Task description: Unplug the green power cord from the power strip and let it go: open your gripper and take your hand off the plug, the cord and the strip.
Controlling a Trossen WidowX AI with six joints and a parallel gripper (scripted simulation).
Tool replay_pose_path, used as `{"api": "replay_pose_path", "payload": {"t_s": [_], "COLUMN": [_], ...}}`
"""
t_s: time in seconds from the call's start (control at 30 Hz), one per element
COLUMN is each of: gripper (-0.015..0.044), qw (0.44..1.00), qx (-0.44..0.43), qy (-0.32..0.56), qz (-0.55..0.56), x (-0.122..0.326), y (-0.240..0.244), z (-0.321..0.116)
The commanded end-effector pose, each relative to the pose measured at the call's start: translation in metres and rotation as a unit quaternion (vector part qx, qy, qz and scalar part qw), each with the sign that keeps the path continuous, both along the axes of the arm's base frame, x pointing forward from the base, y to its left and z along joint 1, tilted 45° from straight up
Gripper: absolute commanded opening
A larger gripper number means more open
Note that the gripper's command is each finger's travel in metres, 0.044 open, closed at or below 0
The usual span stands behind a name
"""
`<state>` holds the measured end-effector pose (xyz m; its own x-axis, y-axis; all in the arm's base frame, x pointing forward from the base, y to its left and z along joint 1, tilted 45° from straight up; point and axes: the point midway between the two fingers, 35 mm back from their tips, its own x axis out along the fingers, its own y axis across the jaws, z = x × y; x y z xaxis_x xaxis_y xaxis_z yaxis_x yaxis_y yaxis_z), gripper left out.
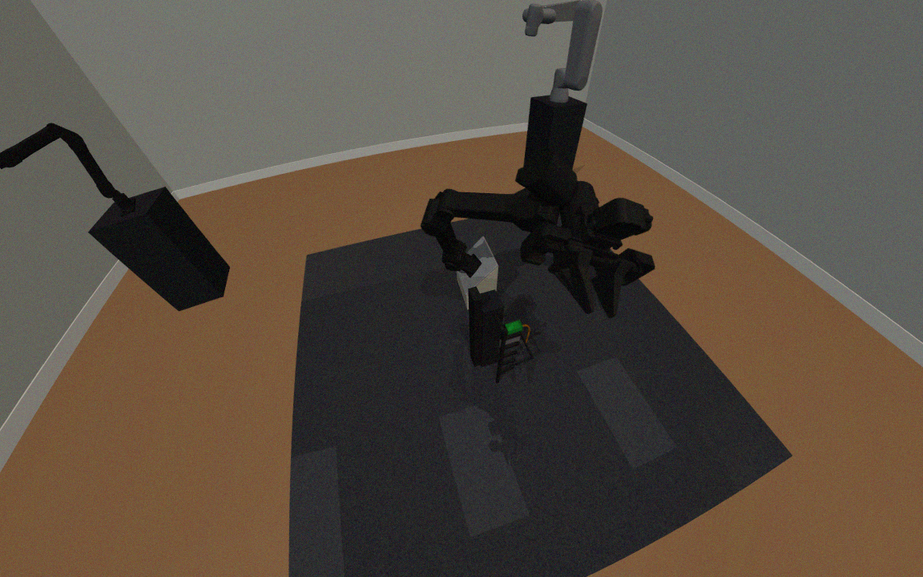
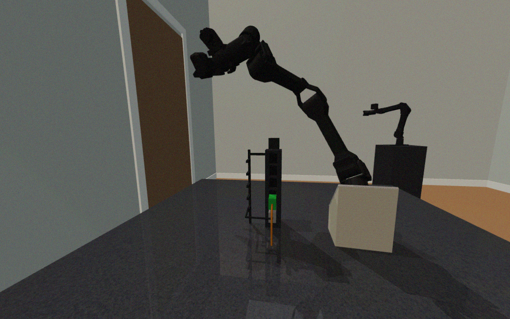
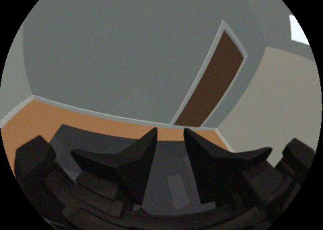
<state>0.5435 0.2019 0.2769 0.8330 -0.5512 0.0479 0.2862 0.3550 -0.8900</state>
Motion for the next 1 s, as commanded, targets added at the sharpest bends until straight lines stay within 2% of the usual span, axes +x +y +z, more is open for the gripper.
{"api": "replay_pose_path", "payload": {"t_s": [0.0, 0.23, 0.47, 0.73, 0.97], "gripper": [0.0160, 0.0160, 0.0160, 0.0160, 0.0160], "qw": [0.989, 0.947, 0.872, 0.745, 0.597], "qx": [-0.061, -0.113, -0.141, -0.144, -0.126], "qy": [0.133, 0.294, 0.463, 0.649, 0.792], "qz": [0.036, 0.063, 0.074, 0.060, 0.018], "x": [0.006, -0.012, -0.059, -0.143, -0.236], "y": [-0.009, -0.029, -0.061, -0.109, -0.152], "z": [-0.075, -0.157, -0.235, -0.297, -0.315]}}
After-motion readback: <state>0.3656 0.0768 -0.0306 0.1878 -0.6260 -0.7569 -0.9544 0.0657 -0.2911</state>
